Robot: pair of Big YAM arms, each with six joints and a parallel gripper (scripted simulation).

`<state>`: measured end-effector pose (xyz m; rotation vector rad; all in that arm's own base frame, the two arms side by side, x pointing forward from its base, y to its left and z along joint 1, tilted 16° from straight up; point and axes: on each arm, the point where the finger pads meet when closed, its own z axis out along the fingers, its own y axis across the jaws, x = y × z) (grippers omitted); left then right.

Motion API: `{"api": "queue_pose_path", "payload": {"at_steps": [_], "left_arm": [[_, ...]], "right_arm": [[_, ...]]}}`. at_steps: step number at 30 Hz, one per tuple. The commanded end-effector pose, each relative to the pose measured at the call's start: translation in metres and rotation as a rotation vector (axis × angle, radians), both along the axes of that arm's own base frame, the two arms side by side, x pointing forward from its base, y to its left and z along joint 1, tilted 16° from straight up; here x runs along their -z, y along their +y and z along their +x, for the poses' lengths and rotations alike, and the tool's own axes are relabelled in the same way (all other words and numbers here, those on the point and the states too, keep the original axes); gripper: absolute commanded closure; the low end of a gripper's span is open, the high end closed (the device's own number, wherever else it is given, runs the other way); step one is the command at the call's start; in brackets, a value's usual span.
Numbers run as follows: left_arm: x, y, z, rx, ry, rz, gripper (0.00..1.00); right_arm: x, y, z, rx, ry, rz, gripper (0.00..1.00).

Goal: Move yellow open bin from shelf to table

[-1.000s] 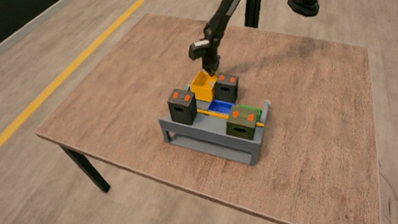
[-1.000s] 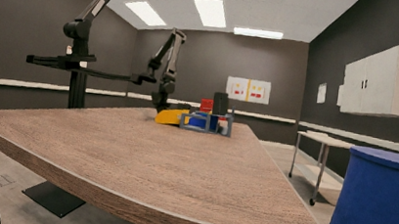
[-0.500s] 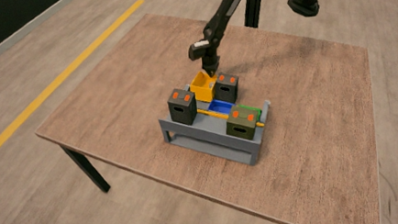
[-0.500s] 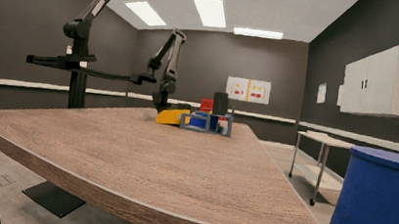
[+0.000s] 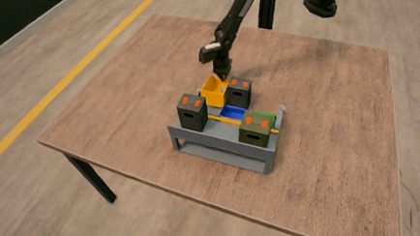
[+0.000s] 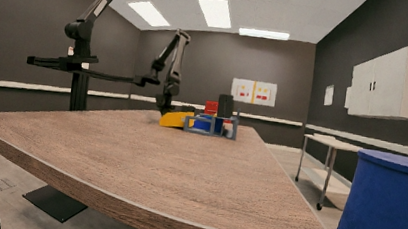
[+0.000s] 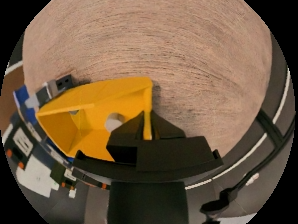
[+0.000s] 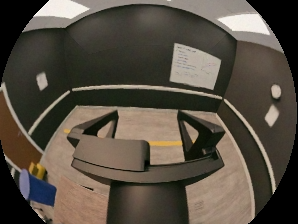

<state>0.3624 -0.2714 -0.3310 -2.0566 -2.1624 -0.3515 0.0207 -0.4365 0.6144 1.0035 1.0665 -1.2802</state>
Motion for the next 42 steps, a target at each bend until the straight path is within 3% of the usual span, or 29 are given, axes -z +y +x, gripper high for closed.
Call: {"api": "queue_pose_path", "payload": {"at_steps": [1, 40, 41, 42], "left_arm": [[0.013, 0.005, 0.016, -0.037, -0.024, -0.009, 1.0], [0.018, 0.02, -0.006, -0.032, 0.013, 0.018, 1.0], [0.006, -0.004, 0.006, 0.007, -0.004, -0.005, 0.1], [0.007, -0.002, 0.003, 0.005, 0.0, -0.001, 0.1]], "right_arm": [[-0.012, 0.009, -0.004, 0.003, -0.014, -0.041, 0.0], [-0.012, 0.009, -0.004, 0.003, -0.014, -0.041, 0.0], [-0.012, 0.009, -0.004, 0.003, -0.014, -0.041, 0.0], [-0.012, 0.009, -0.004, 0.003, -0.014, -0.041, 0.0]]}}
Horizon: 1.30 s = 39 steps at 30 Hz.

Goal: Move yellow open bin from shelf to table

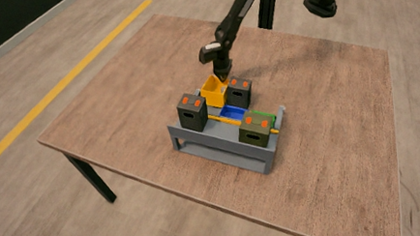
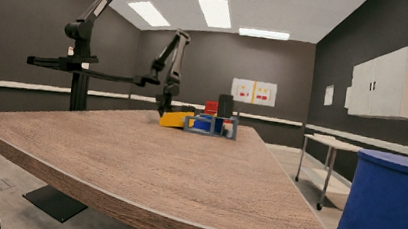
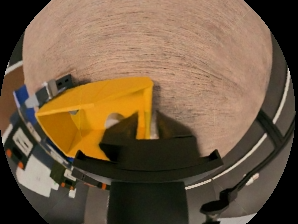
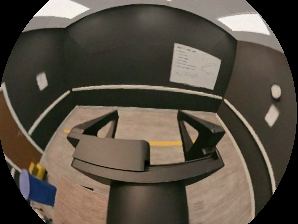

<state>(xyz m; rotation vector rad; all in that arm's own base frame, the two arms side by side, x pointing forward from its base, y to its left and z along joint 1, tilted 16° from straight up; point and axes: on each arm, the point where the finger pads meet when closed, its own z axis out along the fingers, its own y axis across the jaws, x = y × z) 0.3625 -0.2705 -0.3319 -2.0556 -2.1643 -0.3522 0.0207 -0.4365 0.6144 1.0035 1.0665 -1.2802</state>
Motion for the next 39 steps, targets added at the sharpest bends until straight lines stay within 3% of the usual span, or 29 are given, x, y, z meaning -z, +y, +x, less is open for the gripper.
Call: {"api": "queue_pose_path", "payload": {"at_steps": [1, 39], "left_arm": [[0.004, -0.004, 0.004, 0.006, -0.001, -0.002, 0.1], [-0.012, -0.012, 0.0, 0.02, -0.009, -0.007, 0.1]], "right_arm": [[-0.012, 0.009, -0.004, 0.003, -0.014, -0.041, 0.0], [-0.012, 0.009, -0.004, 0.003, -0.014, -0.041, 0.0]]}}
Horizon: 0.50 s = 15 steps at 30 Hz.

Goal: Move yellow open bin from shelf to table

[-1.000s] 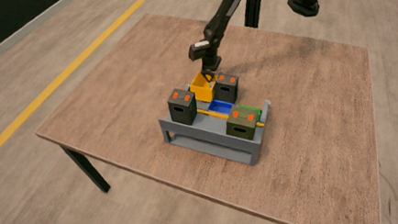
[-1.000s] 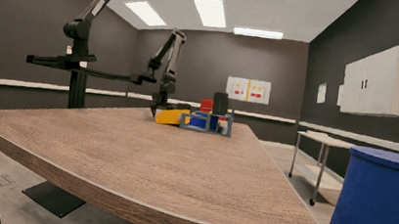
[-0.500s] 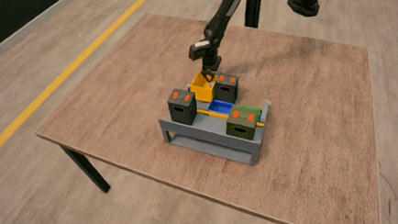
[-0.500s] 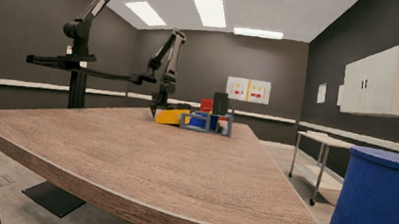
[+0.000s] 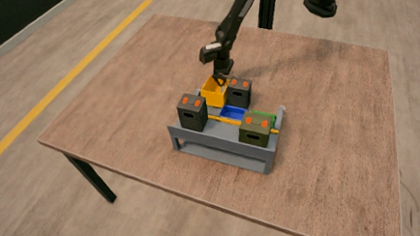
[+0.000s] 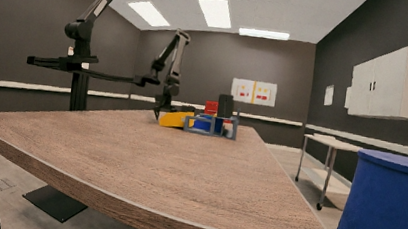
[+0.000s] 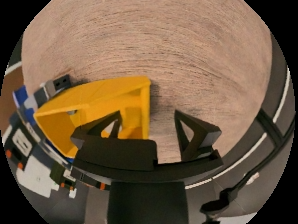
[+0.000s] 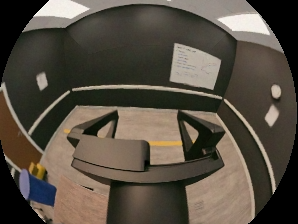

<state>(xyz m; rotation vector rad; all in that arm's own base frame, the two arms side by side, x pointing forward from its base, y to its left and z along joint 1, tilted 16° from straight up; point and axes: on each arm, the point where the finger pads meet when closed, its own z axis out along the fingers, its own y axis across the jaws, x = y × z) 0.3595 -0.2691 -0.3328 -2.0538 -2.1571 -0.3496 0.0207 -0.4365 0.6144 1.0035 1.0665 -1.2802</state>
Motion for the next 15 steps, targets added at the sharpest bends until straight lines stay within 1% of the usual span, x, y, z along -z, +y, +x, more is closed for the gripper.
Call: {"api": "queue_pose_path", "payload": {"at_steps": [1, 15], "left_arm": [[-0.0135, -0.0135, 0.0026, 0.018, -0.015, -0.011, 0.1], [-0.0135, -0.0136, 0.0028, 0.016, -0.016, -0.011, 0.1]], "right_arm": [[-0.012, 0.0094, -0.0036, 0.003, -0.014, -0.041, 0.0], [-0.012, 0.0094, -0.0036, 0.003, -0.014, -0.041, 0.0]]}}
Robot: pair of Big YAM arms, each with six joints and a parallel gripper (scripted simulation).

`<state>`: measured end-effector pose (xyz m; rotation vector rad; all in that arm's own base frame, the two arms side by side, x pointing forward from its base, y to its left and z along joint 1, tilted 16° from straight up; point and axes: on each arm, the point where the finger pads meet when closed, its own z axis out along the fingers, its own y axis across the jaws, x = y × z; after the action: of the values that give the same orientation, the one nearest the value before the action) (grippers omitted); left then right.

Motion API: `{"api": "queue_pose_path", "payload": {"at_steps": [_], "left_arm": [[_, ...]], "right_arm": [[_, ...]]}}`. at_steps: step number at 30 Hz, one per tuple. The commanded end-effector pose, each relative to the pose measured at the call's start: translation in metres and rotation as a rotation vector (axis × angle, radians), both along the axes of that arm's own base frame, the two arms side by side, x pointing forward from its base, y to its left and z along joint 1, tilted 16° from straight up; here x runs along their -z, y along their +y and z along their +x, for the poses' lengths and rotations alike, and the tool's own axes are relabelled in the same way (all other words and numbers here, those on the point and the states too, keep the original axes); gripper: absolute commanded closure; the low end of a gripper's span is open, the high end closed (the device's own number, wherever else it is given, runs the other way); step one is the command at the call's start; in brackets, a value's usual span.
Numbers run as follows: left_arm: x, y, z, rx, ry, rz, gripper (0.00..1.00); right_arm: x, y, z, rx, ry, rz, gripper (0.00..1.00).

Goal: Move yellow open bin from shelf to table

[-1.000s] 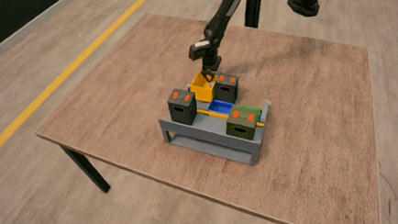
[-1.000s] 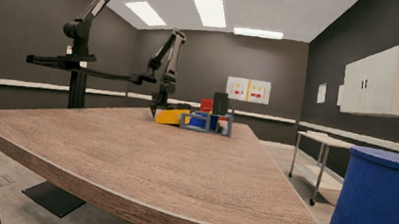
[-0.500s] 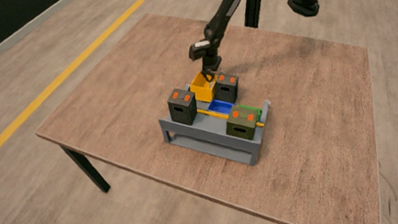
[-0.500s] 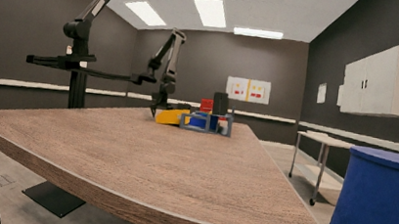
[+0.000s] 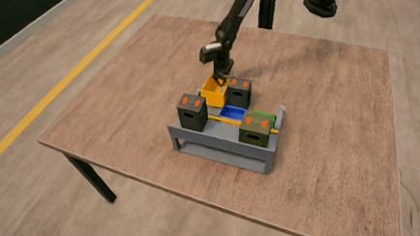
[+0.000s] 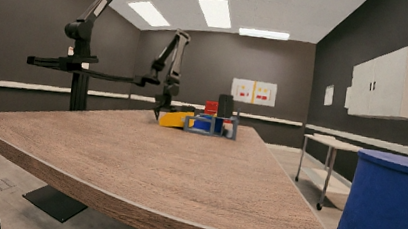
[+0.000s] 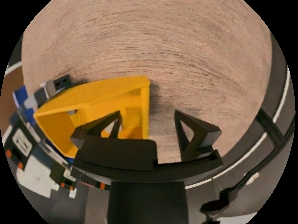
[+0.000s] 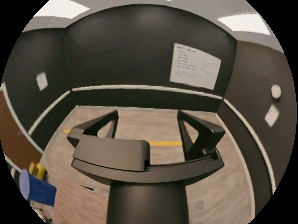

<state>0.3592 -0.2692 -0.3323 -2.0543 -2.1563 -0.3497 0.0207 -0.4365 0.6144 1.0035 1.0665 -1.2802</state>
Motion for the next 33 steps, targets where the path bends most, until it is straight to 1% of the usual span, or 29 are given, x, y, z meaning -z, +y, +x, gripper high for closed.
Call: {"api": "queue_pose_path", "payload": {"at_steps": [1, 25, 26, 28, 33], "left_arm": [[-0.013, -0.014, 0.004, 0.015, -0.018, -0.013, 0.1], [-0.018, -0.015, 0.003, 0.01, -0.017, -0.011, 0.1], [-0.019, -0.019, 0.007, 0.011, -0.028, -0.021, 0.1], [-0.02, -0.014, 0.001, 0.009, -0.015, -0.009, 0.1], [-0.028, -0.017, 0.001, 0.008, -0.016, -0.011, 0.1]], "right_arm": [[-0.012, 0.009, -0.004, 0.003, -0.014, -0.041, 0.0], [-0.012, 0.009, -0.004, 0.003, -0.014, -0.041, 0.0], [-0.012, 0.009, -0.004, 0.003, -0.014, -0.041, 0.0], [-0.012, 0.009, -0.004, 0.003, -0.014, -0.041, 0.0], [-0.012, 0.009, -0.004, 0.003, -0.014, -0.041, 0.0]]}}
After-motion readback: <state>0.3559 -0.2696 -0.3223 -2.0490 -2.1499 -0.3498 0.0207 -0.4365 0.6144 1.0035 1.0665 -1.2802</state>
